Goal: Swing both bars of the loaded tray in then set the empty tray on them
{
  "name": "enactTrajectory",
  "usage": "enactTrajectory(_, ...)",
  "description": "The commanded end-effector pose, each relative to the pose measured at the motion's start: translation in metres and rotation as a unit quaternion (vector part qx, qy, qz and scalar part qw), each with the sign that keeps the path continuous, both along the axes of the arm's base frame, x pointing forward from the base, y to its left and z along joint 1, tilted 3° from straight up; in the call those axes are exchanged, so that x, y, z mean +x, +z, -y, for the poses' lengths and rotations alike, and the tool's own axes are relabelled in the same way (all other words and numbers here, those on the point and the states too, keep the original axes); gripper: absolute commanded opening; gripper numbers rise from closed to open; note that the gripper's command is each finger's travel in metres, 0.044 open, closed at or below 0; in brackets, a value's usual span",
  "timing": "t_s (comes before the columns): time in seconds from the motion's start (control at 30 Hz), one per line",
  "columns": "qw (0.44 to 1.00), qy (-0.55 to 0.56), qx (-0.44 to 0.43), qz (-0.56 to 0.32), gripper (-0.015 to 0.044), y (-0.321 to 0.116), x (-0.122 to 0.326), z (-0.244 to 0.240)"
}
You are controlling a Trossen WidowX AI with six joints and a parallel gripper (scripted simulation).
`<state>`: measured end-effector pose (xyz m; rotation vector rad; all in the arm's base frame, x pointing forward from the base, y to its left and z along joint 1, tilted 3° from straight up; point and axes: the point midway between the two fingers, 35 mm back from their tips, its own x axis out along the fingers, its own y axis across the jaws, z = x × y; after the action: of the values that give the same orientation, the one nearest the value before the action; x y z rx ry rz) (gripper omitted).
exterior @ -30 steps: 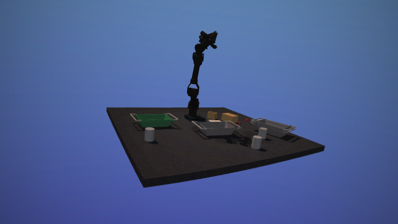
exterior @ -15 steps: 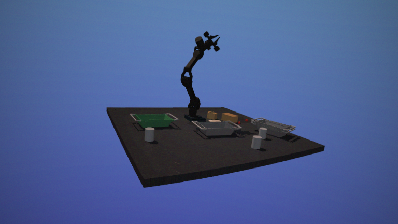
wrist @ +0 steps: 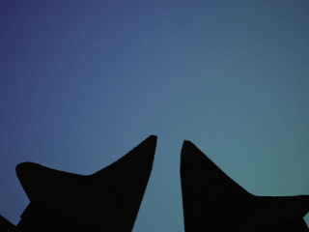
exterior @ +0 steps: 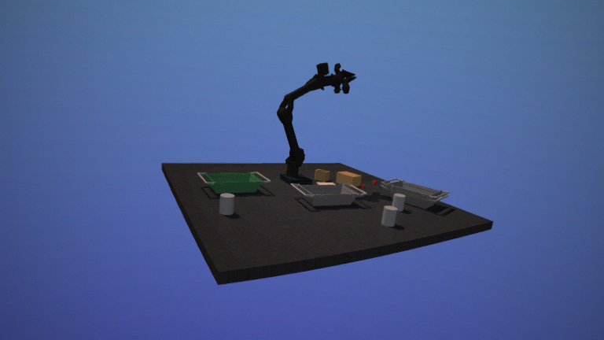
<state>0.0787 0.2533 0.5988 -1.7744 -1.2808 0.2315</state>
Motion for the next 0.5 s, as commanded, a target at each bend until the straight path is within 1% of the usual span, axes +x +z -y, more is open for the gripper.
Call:
enactTrajectory(0.0,0.995,-0.053,-0.086,0.007,0.0084,-0.034,0.035,-0.030)
enactTrajectory(0.17,0.980,-0.109,-0.164,-0.019,0.0084,-0.074,0.087,-0.048)
enactTrajectory(0.33,0.966,-0.136,-0.216,-0.036,0.0084,-0.102,0.119,-0.054)
enactTrajectory(0.47,0.941,-0.178,-0.282,-0.061,0.0084,-0.142,0.163,-0.055)
